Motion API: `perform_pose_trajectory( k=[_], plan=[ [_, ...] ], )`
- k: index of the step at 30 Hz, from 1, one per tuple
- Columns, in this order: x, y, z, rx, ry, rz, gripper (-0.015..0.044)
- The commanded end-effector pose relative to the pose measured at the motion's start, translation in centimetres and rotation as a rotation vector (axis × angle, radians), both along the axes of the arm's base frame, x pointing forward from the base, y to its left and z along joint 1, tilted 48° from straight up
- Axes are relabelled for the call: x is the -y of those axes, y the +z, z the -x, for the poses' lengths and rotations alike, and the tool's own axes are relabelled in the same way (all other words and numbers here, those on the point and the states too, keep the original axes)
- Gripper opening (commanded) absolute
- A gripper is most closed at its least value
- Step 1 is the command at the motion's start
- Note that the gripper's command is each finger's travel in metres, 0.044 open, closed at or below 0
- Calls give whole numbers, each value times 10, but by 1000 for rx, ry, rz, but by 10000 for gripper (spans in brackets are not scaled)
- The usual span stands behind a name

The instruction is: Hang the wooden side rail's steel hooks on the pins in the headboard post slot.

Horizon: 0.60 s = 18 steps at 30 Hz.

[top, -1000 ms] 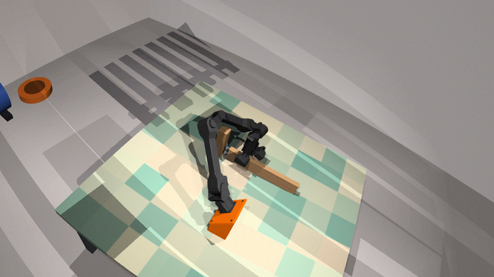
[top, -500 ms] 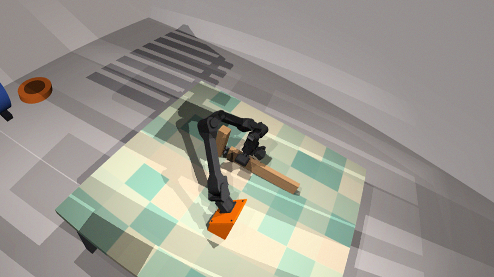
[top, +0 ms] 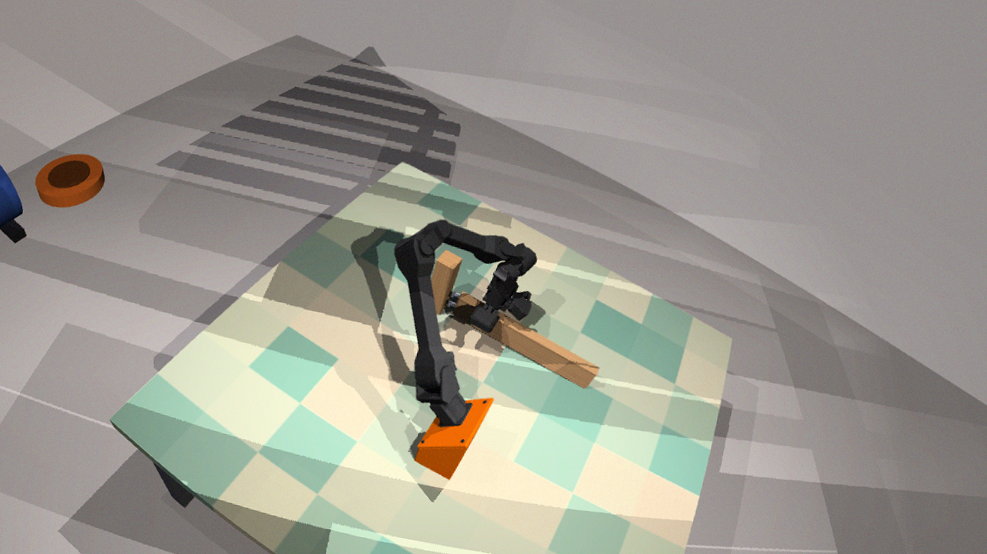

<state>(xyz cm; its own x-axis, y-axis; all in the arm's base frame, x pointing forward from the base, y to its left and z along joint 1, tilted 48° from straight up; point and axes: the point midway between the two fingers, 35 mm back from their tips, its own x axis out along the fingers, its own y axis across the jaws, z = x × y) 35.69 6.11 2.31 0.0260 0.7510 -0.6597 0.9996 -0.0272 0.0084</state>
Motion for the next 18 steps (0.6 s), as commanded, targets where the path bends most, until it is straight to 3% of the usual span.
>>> perform_pose_trajectory(
  k=[1,18],
  plan=[
    [6,3,-2,9,-11,7,0],
    [8,5,-2,9,-11,7,0]
  ],
)
